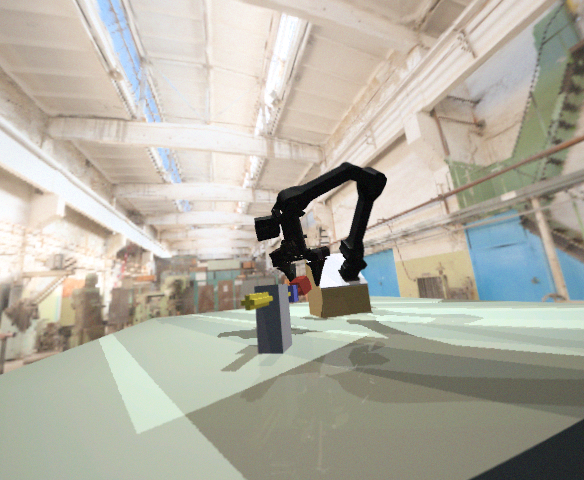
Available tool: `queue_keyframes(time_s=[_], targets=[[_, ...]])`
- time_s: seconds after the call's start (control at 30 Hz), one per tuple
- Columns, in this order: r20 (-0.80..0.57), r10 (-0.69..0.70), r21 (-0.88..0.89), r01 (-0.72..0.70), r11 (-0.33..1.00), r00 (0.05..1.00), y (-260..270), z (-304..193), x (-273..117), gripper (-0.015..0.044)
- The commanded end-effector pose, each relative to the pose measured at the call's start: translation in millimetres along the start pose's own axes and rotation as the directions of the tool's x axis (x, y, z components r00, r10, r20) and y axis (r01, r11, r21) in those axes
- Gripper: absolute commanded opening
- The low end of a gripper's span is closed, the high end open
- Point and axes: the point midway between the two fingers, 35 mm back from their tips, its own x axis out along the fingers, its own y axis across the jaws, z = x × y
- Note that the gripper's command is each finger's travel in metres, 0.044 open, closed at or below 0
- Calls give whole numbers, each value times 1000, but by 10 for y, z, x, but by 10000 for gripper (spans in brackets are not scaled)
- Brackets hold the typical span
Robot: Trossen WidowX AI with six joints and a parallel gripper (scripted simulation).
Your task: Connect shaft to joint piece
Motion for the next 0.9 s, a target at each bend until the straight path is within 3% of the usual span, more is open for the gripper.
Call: queue_keyframes(time_s=[0.0,0.7,0.87], targets=[[0,5,1,-5,1000,1000,17,80,-6,440],[0,7,1,-7,1000,1000,18,90,279,440],[0,7,1,-7,1000,1000,18,90,279,309]])
